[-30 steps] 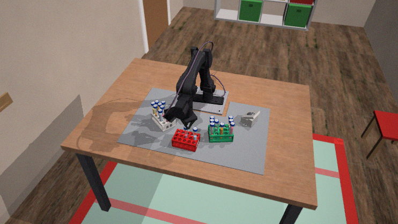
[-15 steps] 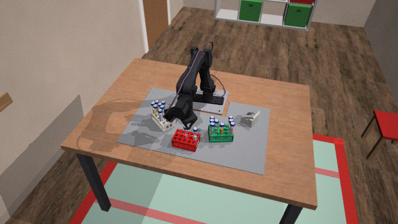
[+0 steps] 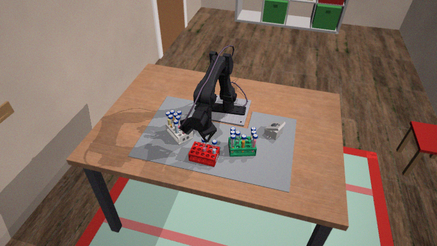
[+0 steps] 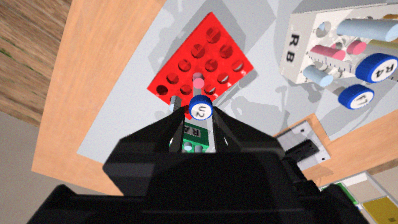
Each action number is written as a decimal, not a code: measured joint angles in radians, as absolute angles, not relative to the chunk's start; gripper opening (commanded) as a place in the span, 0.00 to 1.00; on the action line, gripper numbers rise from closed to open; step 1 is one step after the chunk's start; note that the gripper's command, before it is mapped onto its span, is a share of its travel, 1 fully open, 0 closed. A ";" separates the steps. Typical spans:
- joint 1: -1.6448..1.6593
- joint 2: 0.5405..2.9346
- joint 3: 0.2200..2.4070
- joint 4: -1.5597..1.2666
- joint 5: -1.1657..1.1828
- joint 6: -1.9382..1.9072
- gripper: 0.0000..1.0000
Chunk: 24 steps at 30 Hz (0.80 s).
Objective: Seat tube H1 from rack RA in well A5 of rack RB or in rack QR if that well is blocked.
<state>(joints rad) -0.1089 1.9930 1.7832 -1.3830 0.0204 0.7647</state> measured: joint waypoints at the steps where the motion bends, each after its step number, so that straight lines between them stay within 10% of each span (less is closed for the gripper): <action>1: -0.109 1.993 1.787 -1.385 0.020 0.765 0.30; 24: -0.109 1.978 1.973 -1.534 0.020 0.770 0.30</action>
<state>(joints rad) -0.1089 1.9778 1.9732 -1.5337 0.0204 0.7700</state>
